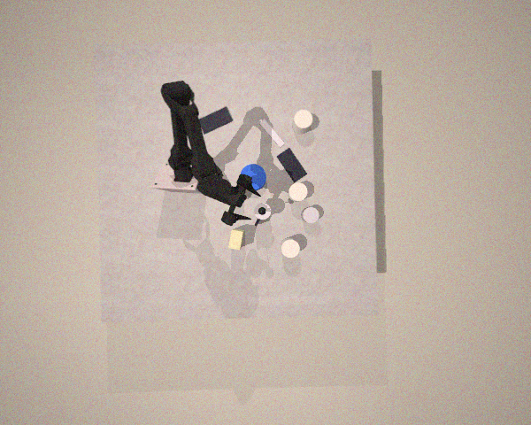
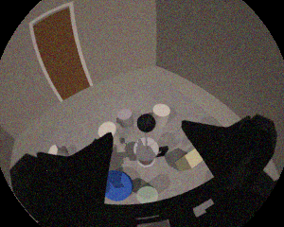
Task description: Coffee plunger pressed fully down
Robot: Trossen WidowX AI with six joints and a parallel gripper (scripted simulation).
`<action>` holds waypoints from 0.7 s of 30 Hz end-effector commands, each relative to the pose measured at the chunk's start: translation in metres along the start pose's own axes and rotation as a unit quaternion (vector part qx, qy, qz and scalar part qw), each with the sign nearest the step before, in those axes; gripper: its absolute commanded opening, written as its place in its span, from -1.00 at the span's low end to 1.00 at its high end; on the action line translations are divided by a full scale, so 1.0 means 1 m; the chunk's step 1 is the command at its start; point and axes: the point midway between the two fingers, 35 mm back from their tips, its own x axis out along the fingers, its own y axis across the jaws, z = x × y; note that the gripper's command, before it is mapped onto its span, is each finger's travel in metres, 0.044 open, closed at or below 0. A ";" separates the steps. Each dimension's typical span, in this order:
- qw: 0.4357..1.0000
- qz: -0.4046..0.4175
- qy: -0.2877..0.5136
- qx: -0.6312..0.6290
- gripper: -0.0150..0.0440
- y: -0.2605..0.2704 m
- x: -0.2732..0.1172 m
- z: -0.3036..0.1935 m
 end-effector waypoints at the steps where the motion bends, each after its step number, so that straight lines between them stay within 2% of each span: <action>1: 1.000 -0.003 -0.003 0.003 1.00 -0.002 0.002 -0.003; 21: 1.000 -0.003 -0.003 0.003 1.00 -0.002 0.033 -0.003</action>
